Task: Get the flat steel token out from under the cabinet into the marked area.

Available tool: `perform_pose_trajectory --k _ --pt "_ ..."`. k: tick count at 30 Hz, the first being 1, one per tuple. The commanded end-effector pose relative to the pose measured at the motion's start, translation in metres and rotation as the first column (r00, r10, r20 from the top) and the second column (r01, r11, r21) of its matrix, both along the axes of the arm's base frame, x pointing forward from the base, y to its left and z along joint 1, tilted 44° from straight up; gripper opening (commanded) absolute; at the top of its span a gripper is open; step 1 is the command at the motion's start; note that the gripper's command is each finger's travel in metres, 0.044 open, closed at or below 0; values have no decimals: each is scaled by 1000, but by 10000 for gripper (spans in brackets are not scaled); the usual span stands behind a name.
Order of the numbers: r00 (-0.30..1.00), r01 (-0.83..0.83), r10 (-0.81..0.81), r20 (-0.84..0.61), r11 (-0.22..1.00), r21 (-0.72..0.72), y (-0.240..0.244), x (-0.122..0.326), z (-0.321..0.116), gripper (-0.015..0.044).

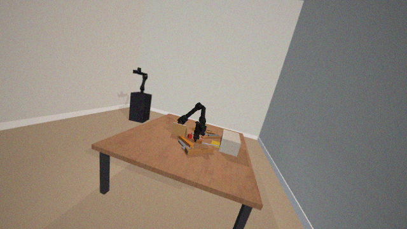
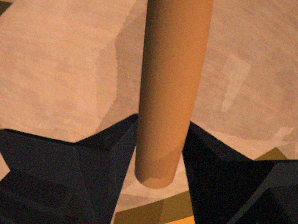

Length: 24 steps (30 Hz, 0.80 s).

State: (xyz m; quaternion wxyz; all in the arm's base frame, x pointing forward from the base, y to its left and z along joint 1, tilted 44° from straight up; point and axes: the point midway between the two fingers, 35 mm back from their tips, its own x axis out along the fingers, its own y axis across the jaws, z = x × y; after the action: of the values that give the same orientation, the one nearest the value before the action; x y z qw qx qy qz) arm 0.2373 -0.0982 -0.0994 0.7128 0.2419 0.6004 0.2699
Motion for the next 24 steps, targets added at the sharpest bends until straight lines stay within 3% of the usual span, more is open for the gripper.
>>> perform_pose_trajectory --k 1,24 --pt "1000 0 0 -2 1000 4 1 -9 -2 0" --pt "1000 -3 3 0 1000 2 -11 -21 -8 0"
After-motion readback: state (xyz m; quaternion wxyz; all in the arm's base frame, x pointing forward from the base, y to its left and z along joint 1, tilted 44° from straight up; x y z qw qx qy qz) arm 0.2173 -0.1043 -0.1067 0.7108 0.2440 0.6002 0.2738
